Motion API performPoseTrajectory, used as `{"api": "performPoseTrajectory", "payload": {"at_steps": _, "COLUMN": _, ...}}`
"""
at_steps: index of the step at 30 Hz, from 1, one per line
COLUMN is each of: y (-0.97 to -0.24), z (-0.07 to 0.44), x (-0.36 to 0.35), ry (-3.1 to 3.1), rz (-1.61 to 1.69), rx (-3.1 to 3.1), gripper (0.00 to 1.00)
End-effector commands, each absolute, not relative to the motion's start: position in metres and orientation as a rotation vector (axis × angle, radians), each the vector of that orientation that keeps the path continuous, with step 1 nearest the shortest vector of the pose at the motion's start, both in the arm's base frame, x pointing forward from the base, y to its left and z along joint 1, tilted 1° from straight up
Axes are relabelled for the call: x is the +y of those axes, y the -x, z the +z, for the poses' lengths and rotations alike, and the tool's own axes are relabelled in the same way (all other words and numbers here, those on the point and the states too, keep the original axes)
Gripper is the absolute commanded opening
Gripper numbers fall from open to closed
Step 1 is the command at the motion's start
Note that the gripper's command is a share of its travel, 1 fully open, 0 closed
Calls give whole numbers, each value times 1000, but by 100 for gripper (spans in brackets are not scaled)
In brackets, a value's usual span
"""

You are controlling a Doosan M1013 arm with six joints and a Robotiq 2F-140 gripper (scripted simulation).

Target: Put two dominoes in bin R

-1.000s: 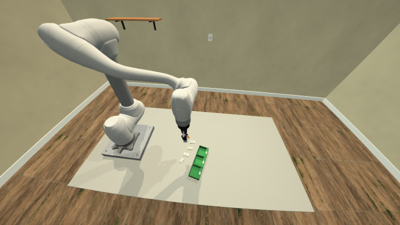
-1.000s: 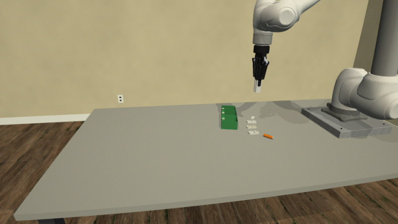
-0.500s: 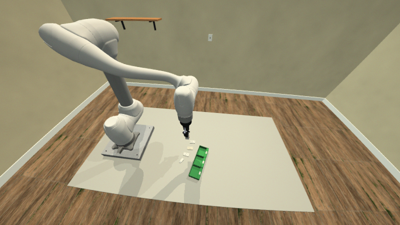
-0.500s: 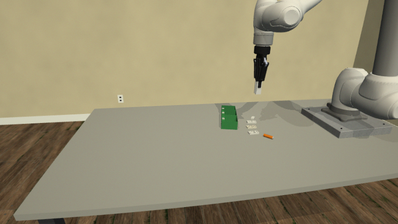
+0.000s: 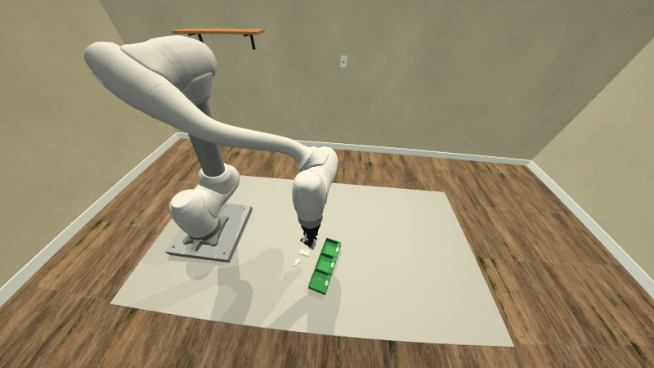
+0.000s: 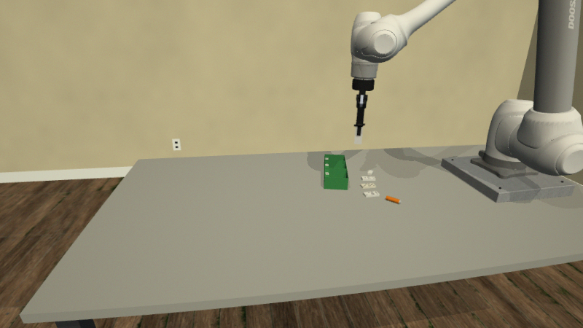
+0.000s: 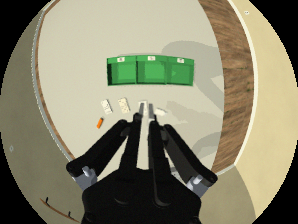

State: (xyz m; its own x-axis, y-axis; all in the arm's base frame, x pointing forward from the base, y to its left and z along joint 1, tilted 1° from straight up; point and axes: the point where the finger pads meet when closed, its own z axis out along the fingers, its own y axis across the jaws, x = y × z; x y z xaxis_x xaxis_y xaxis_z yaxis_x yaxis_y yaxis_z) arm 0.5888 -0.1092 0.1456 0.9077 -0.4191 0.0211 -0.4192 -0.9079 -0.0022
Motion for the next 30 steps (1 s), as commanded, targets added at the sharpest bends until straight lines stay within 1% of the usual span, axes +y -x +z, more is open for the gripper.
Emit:
{"api": "performPoseTrajectory", "payload": {"at_steps": 1, "y": -598, "z": 134, "x": -130, "ry": -3066, "rz": 33, "rx": -673, "gripper": 5}}
{"api": "performPoseTrajectory", "payload": {"at_steps": 10, "y": -624, "z": 99, "x": -192, "ry": -3066, "rz": 33, "rx": -673, "gripper": 5}}
{"api": "performPoseTrajectory", "payload": {"at_steps": 12, "y": -624, "z": 99, "x": -192, "ry": -3066, "rz": 33, "rx": -673, "gripper": 5}}
{"api": "performPoseTrajectory", "payload": {"at_steps": 16, "y": -635, "z": 84, "x": -219, "ry": -3066, "rz": 33, "rx": -673, "gripper": 5}}
{"api": "performPoseTrajectory", "payload": {"at_steps": 19, "y": -635, "z": 84, "x": -219, "ry": -3066, "rz": 33, "rx": -673, "gripper": 5}}
{"api": "performPoseTrajectory", "payload": {"at_steps": 30, "y": -636, "z": 60, "x": -219, "ry": -3066, "rz": 33, "rx": -673, "gripper": 5}}
